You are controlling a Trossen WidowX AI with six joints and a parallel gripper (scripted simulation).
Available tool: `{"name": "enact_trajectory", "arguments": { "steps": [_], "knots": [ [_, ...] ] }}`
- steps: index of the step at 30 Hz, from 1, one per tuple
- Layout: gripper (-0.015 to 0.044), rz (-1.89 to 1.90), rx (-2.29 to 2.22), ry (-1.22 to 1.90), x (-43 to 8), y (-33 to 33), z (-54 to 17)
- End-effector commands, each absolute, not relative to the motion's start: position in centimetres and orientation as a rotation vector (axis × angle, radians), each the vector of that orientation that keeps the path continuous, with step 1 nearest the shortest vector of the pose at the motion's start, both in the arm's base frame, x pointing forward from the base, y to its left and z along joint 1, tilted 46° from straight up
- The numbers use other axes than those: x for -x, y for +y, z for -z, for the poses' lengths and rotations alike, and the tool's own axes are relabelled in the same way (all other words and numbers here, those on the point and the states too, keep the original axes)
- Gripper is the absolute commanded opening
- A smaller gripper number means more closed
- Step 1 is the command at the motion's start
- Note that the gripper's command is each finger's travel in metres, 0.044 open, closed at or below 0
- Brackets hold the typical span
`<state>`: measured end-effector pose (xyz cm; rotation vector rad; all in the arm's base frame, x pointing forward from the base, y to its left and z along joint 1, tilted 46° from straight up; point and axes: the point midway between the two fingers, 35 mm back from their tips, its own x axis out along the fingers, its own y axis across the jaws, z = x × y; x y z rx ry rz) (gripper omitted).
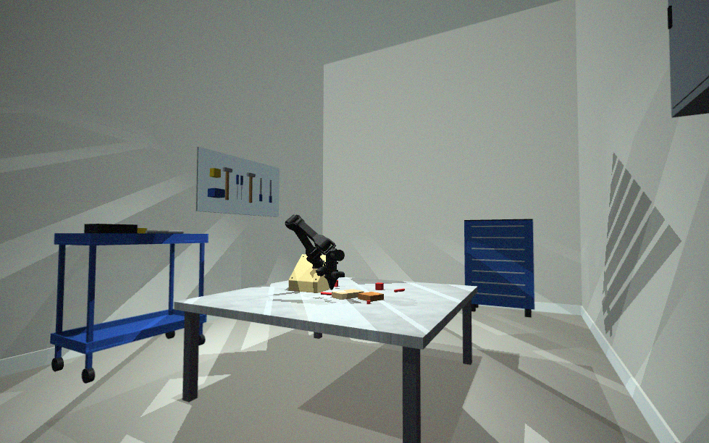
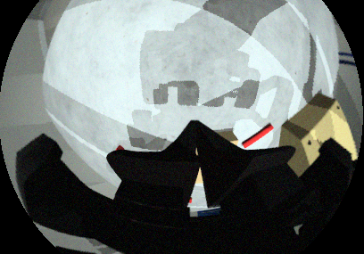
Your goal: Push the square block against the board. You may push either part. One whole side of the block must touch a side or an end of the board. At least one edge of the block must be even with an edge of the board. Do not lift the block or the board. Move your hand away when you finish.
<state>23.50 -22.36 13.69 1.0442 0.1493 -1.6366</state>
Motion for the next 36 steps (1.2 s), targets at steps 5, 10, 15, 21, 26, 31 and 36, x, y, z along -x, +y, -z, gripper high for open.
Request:
{"name": "enact_trajectory", "arguments": {
  "steps": [5, 10, 15, 21, 26, 31, 36],
  "knots": [
    [0.0000, 1.625, -0.986, 0.212, -22.6, -20.3, -12.2],
    [0.0000, 1.618, -0.950, 0.250, -22.0, -19.3, -11.2],
    [0.0000, 1.618, -0.947, 0.250, -22.1, -22.6, -8.1],
    [0.0000, 1.618, -0.946, 0.248, -22.0, -23.2, -7.4],
    [0.0000, 1.618, -0.947, 0.248, -22.2, -23.0, -7.1],
    [0.0000, 1.619, -0.949, 0.250, -22.6, -22.5, -6.6],
    [0.0000, 1.619, -0.950, 0.251, -23.0, -22.1, -6.1]
  ]
}}
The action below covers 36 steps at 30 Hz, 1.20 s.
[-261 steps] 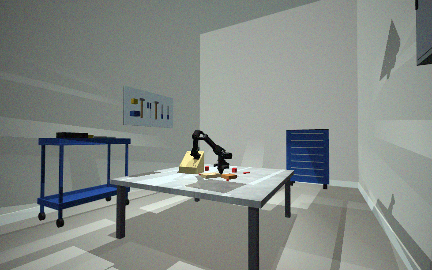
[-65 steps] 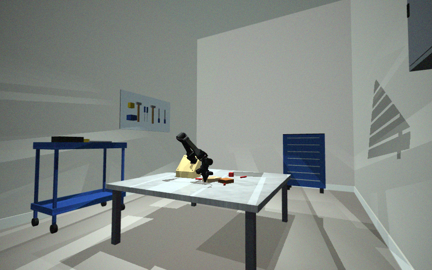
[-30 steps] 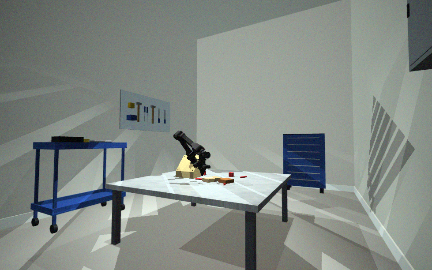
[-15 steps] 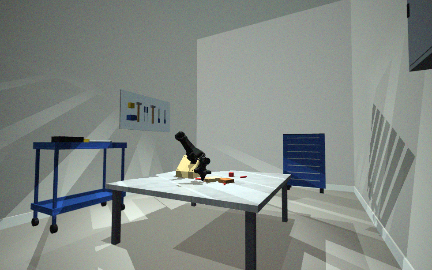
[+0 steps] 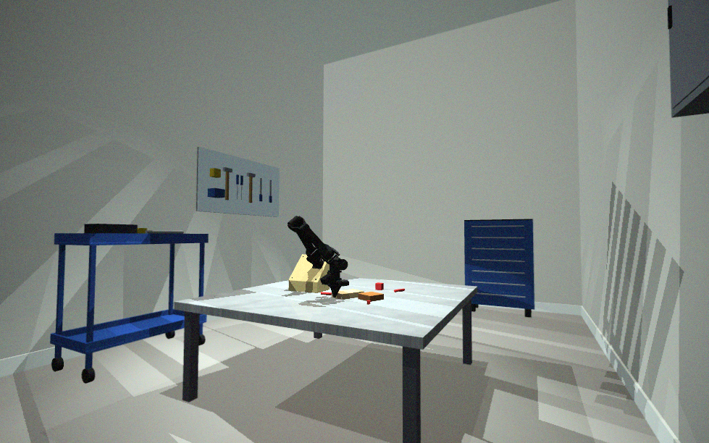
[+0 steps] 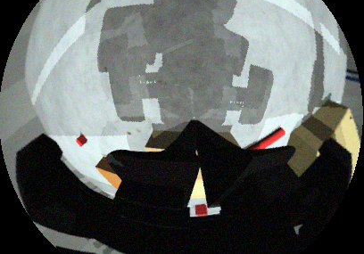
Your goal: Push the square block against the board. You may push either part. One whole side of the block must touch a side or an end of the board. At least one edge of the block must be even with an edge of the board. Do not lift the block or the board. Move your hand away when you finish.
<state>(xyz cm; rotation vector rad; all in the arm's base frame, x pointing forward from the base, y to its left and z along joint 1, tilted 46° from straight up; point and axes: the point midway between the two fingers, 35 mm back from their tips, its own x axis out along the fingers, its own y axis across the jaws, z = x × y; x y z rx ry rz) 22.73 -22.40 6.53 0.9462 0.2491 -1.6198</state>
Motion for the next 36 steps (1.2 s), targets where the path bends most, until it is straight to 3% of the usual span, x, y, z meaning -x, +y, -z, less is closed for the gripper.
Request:
{"name": "enact_trajectory", "arguments": {
  "steps": [1, 36],
  "knots": [
    [0.0000, 1.619, -0.950, 0.251, -23.1, -22.0, -6.0],
    [0.0000, 1.619, -0.951, 0.252, -23.5, -21.8, -5.8]
  ]
}}
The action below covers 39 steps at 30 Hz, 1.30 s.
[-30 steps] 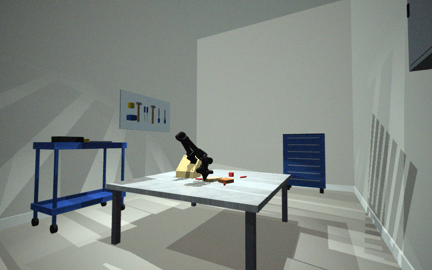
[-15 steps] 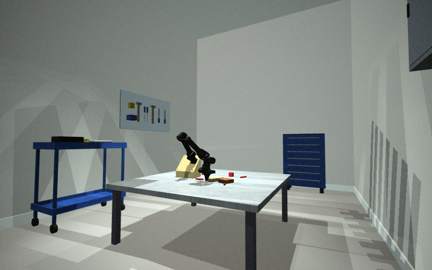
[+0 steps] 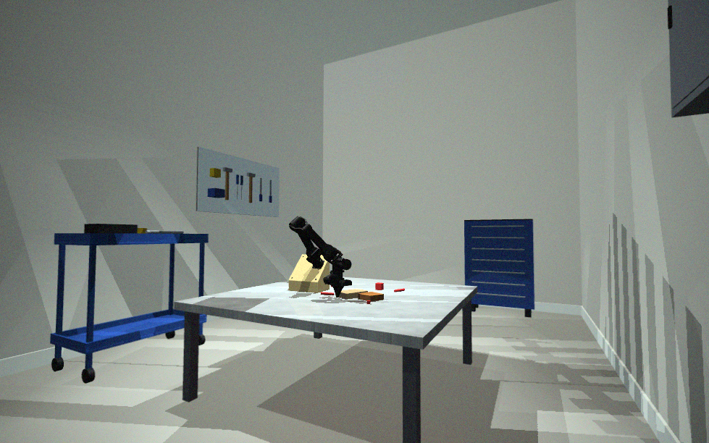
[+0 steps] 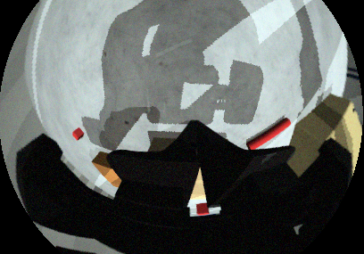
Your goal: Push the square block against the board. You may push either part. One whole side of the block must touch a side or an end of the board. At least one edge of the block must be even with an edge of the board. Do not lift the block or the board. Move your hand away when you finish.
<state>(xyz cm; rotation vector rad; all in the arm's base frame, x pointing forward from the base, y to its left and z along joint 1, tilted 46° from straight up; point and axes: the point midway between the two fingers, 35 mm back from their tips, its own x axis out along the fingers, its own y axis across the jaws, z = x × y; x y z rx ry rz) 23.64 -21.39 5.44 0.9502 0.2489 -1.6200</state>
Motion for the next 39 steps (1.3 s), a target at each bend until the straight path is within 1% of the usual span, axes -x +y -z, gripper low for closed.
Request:
{"name": "enact_trajectory", "arguments": {
  "steps": [1, 20, 22, 26, 32, 39],
  "knots": [
    [0.0000, 1.619, -0.951, 0.252, -23.4, -21.9, -5.9],
    [0.0000, 1.618, -0.947, 0.248, -22.2, -23.7, -7.9],
    [0.0000, 1.620, -0.949, 0.247, -22.4, -22.8, -8.2],
    [0.0000, 1.618, -0.948, 0.249, -22.2, -19.6, -11.3],
    [0.0000, 1.607, -0.947, 0.251, -22.5, -19.7, -11.2],
    [0.0000, 1.542, -0.790, 0.425, -23.6, -19.0, -10.4]
  ]
}}
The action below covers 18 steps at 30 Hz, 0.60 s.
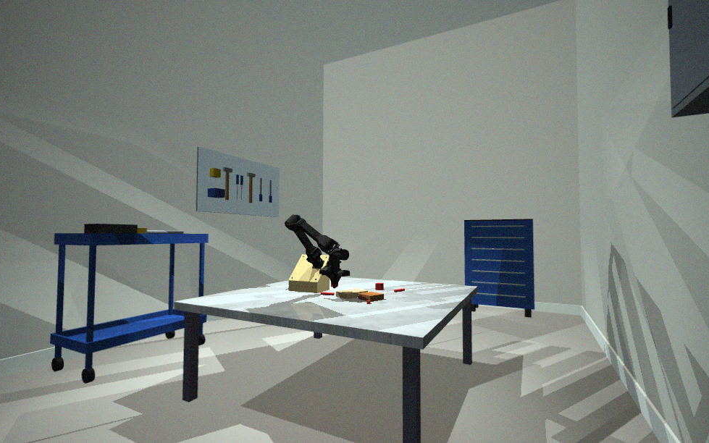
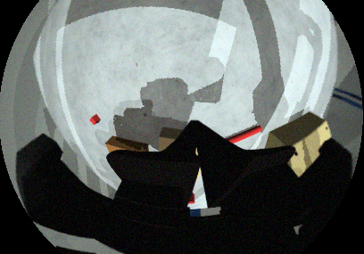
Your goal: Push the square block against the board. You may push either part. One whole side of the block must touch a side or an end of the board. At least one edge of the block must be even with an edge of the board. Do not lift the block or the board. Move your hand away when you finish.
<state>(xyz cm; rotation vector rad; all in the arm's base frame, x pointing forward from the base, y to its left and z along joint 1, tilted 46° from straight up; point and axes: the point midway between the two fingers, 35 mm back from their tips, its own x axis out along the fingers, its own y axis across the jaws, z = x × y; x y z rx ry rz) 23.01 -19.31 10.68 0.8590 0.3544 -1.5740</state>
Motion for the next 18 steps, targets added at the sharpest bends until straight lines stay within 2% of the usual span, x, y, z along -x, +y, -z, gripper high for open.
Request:
{"name": "enact_trajectory", "arguments": {
  "steps": [1, 18],
  "knots": [
    [0.0000, 1.531, -0.765, 0.452, -23.8, -18.9, -10.3],
    [0.0000, 1.285, -0.349, 0.865, -26.9, -16.0, -7.5]
  ]
}}
